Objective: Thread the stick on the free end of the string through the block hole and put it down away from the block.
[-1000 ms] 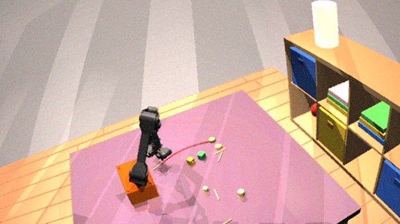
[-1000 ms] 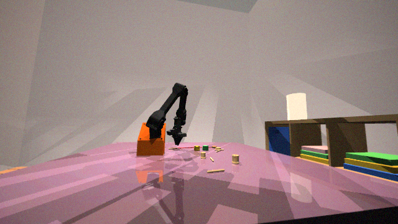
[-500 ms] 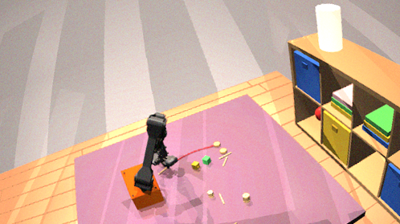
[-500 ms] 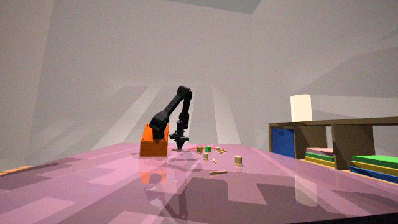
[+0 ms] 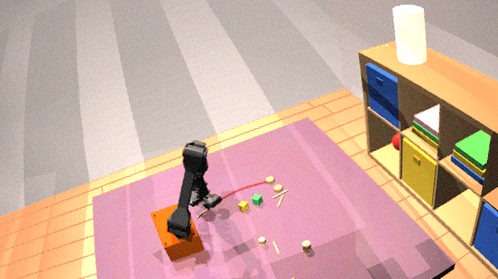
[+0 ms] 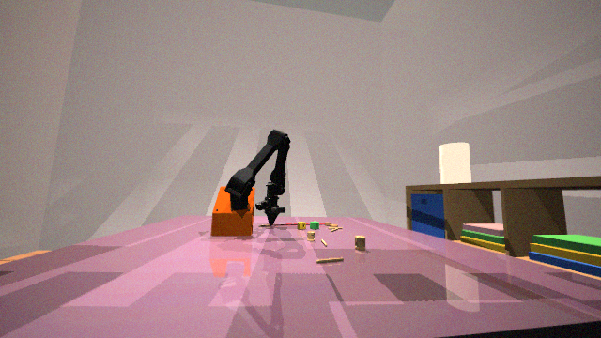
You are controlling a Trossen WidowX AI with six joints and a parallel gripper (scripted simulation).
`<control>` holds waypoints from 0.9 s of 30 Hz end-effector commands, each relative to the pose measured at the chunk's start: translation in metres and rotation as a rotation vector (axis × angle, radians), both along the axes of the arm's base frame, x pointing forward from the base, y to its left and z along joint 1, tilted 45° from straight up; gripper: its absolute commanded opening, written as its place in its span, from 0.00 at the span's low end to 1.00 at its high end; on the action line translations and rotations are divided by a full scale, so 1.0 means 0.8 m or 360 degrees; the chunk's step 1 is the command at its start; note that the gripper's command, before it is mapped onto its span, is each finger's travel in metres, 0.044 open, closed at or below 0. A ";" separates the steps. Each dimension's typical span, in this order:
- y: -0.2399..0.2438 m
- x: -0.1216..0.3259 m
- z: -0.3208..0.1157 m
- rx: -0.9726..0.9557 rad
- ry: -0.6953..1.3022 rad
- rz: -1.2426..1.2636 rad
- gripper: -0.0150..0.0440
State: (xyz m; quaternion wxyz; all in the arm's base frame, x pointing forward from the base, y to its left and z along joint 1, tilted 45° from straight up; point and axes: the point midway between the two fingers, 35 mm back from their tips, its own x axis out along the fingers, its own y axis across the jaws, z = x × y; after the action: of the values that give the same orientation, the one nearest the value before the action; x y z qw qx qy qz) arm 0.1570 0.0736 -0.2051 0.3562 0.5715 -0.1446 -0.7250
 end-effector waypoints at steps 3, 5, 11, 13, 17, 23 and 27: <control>0.003 0.001 0.003 0.0001 -0.0001 0.0000 0.25; 0.006 0.001 0.005 0.0002 -0.0001 0.0000 0.25; 0.013 0.003 0.011 0.0003 0.0000 0.0000 0.25; 0.015 0.003 0.014 0.0003 0.0000 0.0000 0.25; 0.020 0.004 0.018 0.0003 0.0000 0.0000 0.25; 0.026 0.005 0.025 0.0004 0.0000 0.0000 0.25; 0.031 0.006 0.030 0.0004 0.0001 0.0000 0.25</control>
State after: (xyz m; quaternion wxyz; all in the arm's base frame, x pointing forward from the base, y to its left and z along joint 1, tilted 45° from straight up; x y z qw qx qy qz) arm 0.1600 0.0929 -0.1854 0.3592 0.5695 -0.1441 -0.7252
